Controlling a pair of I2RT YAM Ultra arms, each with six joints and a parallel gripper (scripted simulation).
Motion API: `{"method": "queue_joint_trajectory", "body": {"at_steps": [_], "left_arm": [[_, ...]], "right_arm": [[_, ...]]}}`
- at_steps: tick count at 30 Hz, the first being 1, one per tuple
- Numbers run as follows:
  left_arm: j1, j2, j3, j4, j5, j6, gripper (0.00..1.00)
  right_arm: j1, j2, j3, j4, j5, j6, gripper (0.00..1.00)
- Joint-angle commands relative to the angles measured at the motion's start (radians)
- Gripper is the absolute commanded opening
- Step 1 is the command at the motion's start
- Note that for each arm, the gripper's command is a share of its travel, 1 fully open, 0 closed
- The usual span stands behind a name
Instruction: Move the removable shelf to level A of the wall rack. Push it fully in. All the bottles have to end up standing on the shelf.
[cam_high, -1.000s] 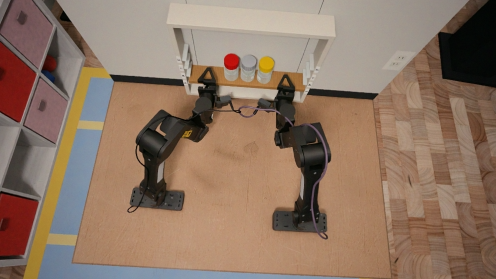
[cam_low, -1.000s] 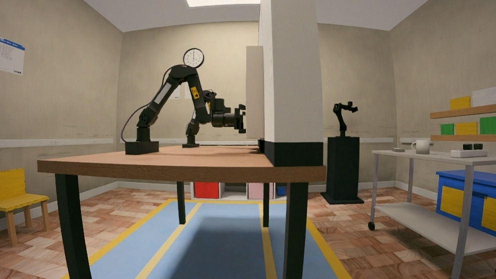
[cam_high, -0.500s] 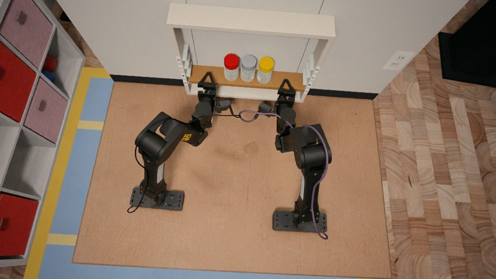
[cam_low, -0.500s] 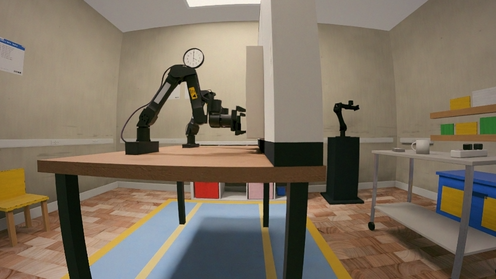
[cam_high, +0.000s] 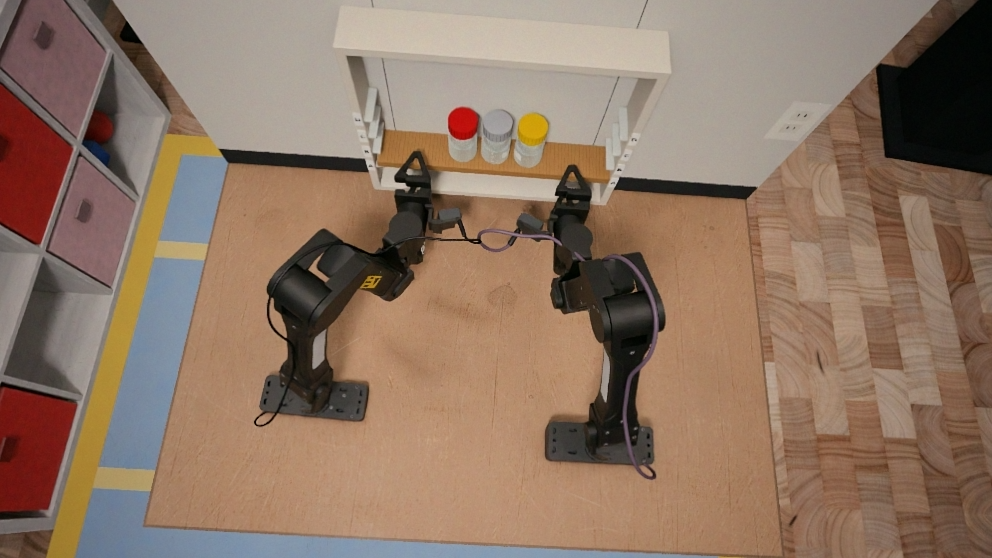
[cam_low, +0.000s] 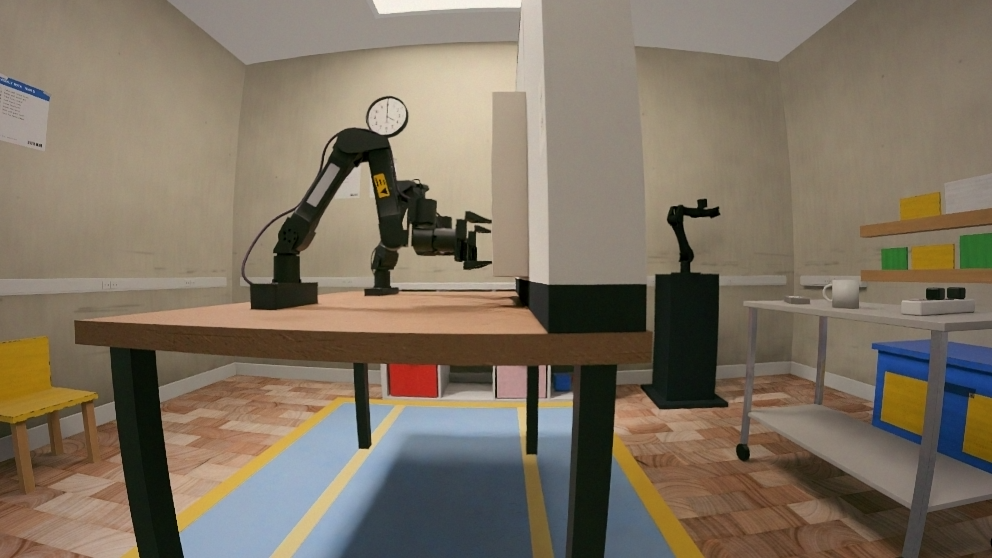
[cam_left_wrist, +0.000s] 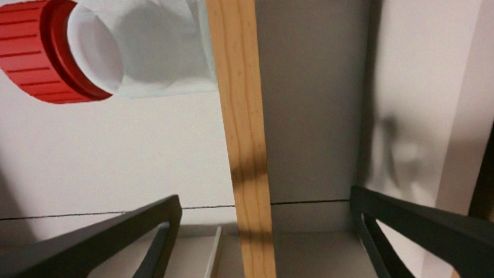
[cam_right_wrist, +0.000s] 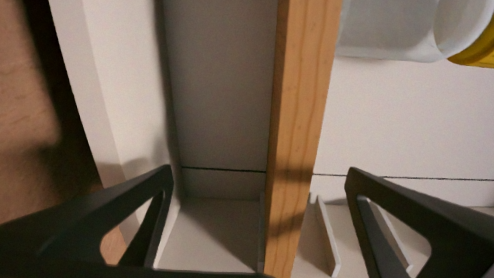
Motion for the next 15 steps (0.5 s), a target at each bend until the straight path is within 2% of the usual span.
{"method": "queue_joint_trajectory", "body": {"at_steps": [1,15], "left_arm": [[-0.014,-0.030,-0.027,0.013,-0.019,0.004,1.00],[-0.043,-0.062,-0.080,0.034,-0.048,0.004,1.00]], "right_arm": [[0.013,-0.037,-0.028,0.036,0.014,0.003,1.00],[0.026,-0.067,-0.091,0.069,0.027,0.003,1.00]]}}
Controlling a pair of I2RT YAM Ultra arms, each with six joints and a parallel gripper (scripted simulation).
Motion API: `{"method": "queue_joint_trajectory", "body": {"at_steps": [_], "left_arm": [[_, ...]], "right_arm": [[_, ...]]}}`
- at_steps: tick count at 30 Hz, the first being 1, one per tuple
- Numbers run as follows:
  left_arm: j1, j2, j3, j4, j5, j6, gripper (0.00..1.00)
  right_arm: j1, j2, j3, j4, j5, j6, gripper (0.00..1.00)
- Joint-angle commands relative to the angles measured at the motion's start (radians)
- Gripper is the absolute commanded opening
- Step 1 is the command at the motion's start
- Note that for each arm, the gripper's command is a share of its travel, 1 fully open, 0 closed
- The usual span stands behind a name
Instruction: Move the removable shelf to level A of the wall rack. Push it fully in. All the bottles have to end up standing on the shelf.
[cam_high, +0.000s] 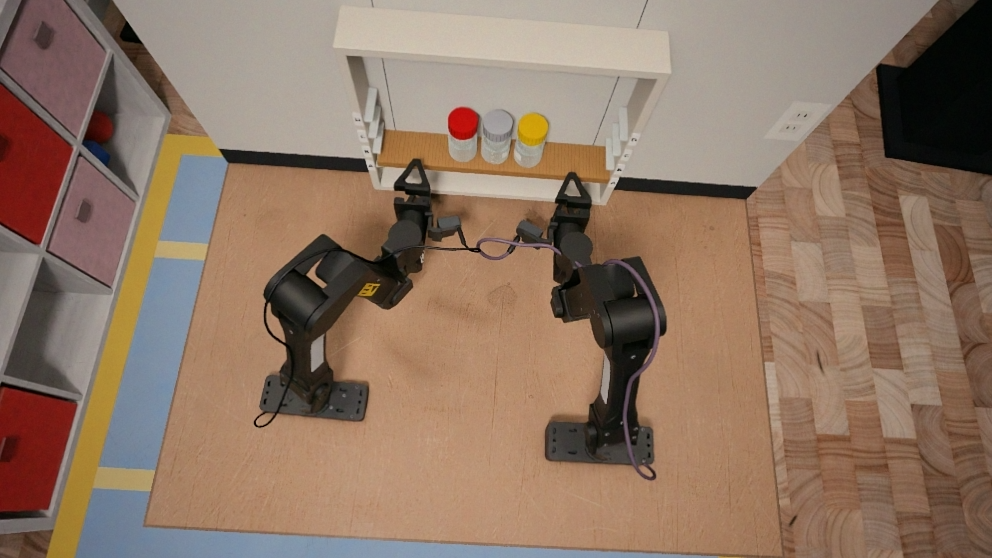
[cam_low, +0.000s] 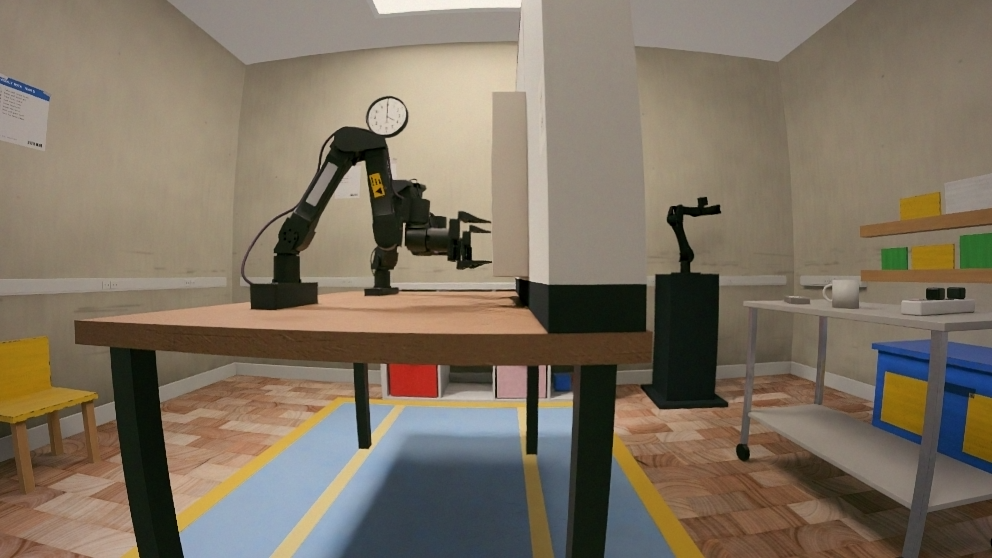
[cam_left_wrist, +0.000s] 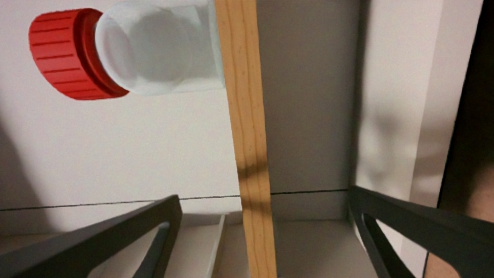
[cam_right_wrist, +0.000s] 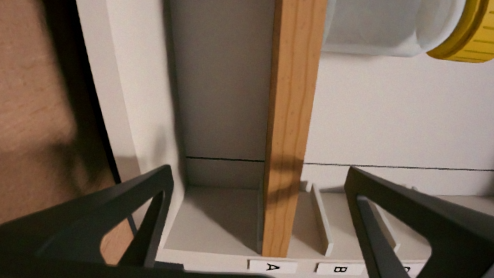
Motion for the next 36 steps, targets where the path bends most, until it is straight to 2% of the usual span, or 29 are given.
{"method": "queue_joint_trajectory", "body": {"at_steps": [1,36], "left_arm": [[-0.013,-0.029,-0.026,0.012,-0.019,0.004,1.00],[-0.092,-0.104,-0.142,0.053,-0.098,0.004,1.00]], "right_arm": [[0.013,-0.035,-0.026,0.034,0.014,0.003,1.00],[0.049,-0.101,-0.170,0.112,0.050,0.003,1.00]]}}
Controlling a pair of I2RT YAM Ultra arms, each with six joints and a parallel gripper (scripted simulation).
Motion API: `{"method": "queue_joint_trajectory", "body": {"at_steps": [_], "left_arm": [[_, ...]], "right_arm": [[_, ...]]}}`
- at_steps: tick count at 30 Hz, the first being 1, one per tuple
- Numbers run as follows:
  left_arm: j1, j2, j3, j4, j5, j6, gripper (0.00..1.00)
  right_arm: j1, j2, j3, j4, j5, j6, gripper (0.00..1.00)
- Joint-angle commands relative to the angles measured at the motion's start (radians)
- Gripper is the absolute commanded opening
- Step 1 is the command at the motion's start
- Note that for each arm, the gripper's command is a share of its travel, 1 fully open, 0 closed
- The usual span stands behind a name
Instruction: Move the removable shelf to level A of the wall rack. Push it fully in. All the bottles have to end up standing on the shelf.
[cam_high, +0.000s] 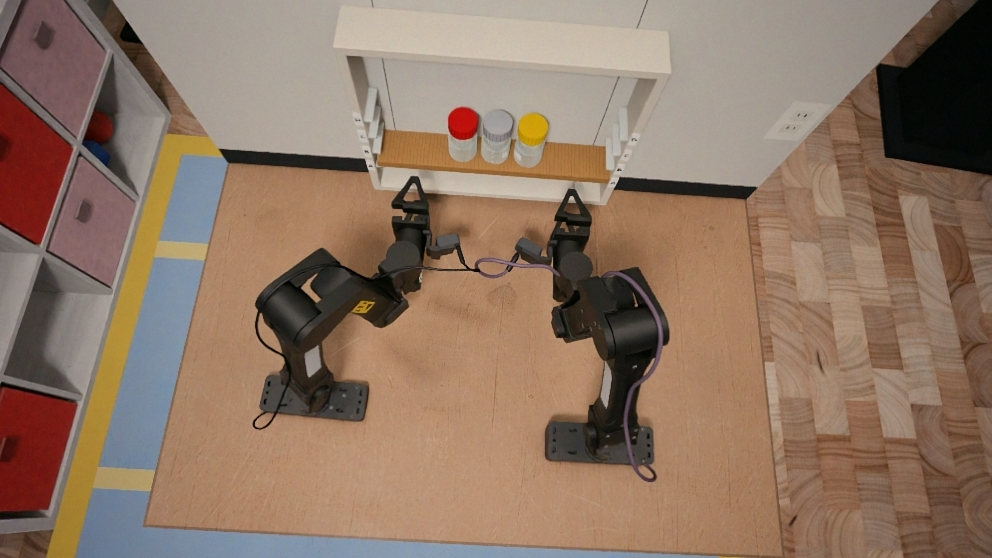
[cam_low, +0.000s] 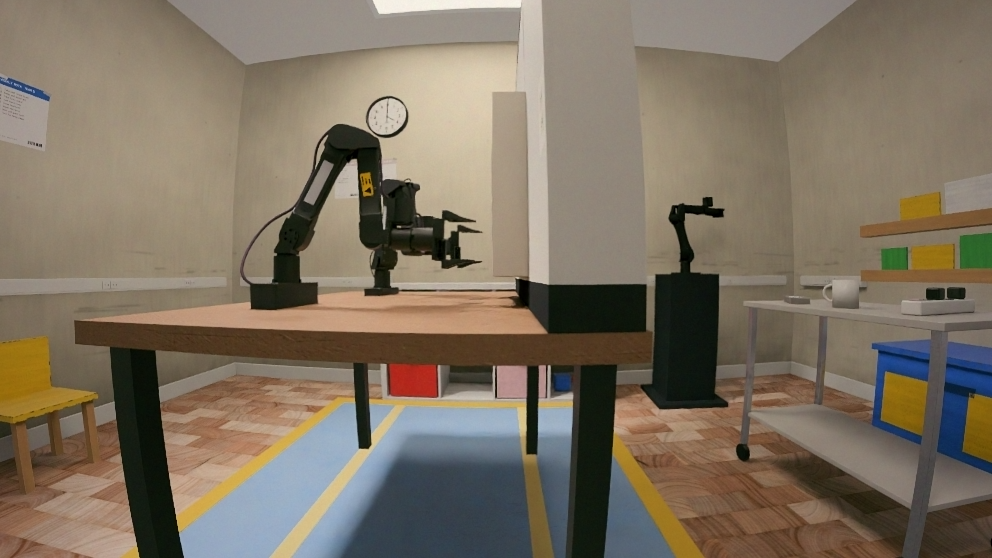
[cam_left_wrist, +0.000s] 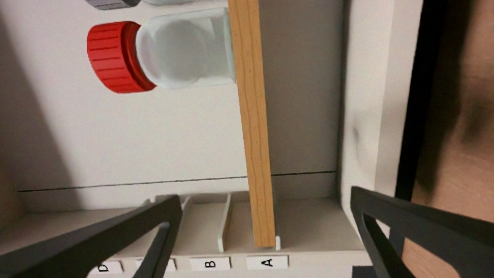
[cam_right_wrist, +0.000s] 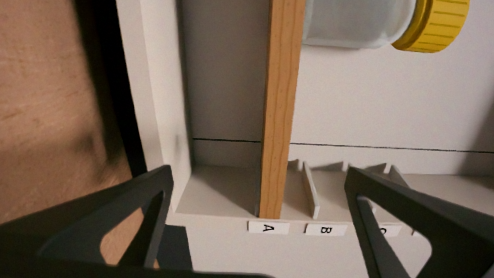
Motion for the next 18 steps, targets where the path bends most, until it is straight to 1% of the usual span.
{"method": "queue_joint_trajectory", "body": {"at_steps": [1,18], "left_arm": [[-0.010,-0.023,-0.019,0.008,-0.016,0.004,1.00],[-0.022,-0.034,-0.034,0.013,-0.028,0.004,1.00]], "right_arm": [[0.012,-0.030,-0.019,0.028,0.012,0.003,1.00],[0.017,-0.038,-0.039,0.039,0.018,0.003,1.00]]}}
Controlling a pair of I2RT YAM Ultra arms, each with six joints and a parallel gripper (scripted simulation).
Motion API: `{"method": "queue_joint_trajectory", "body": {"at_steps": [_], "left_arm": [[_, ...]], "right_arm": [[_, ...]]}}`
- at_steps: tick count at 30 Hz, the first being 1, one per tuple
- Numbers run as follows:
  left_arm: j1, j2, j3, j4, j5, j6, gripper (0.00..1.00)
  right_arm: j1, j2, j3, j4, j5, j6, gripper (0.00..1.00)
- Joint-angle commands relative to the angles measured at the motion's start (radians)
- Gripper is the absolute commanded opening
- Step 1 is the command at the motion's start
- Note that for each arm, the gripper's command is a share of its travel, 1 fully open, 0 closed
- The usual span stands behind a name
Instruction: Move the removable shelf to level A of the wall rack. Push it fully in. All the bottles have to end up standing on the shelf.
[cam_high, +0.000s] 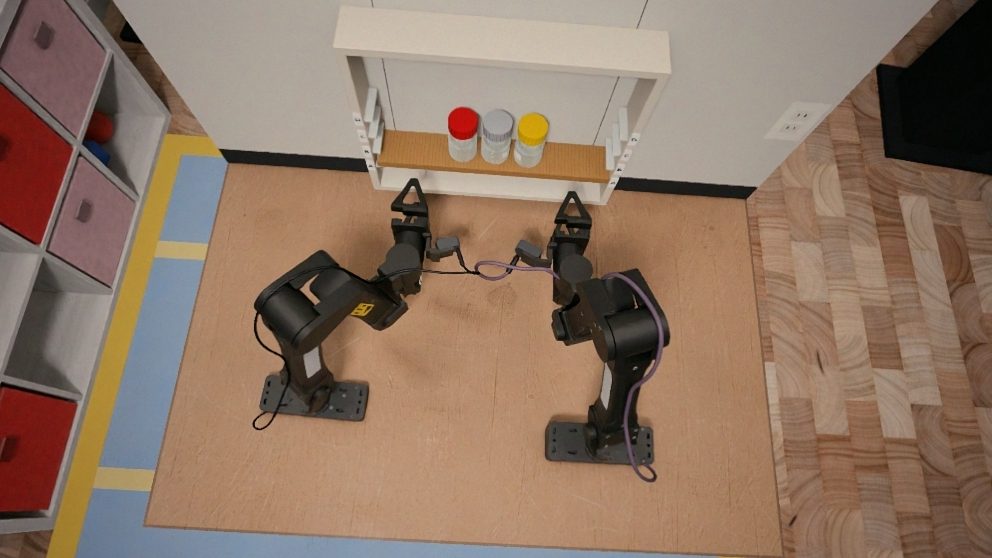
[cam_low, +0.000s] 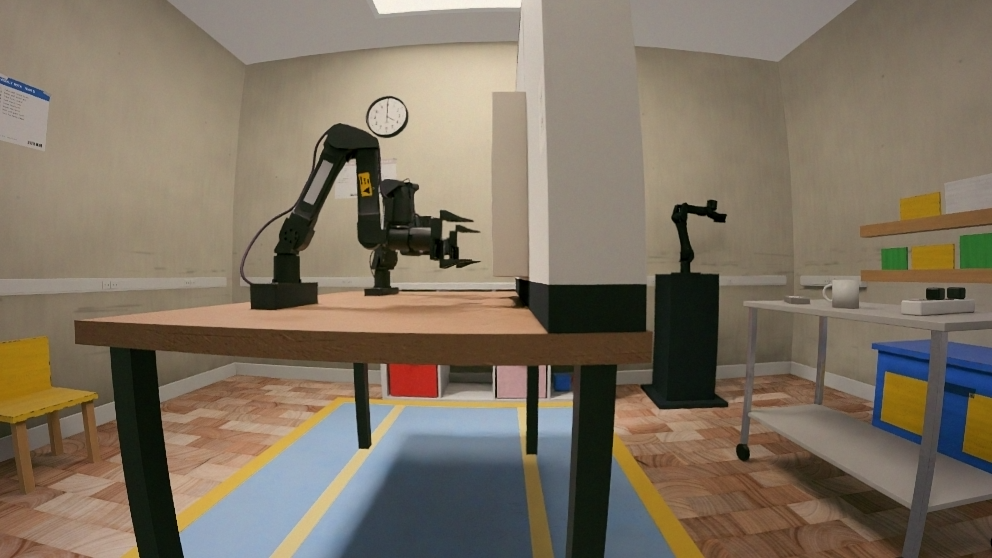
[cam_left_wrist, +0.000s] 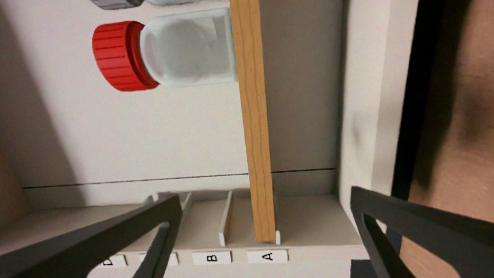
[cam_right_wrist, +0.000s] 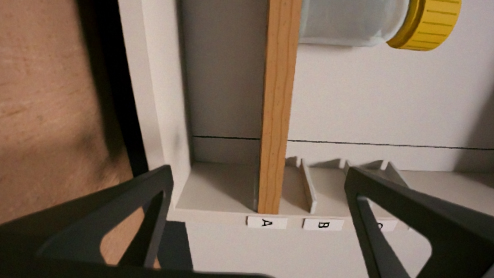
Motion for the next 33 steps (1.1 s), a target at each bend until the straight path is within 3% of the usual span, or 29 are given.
{"method": "queue_joint_trajectory", "body": {"at_steps": [1,33], "left_arm": [[-0.010,-0.023,-0.019,0.007,-0.013,0.004,1.00],[-0.035,-0.043,-0.047,0.016,-0.037,0.004,1.00]], "right_arm": [[0.012,-0.029,-0.019,0.026,0.011,0.003,1.00],[0.023,-0.045,-0.056,0.046,0.023,0.003,1.00]]}}
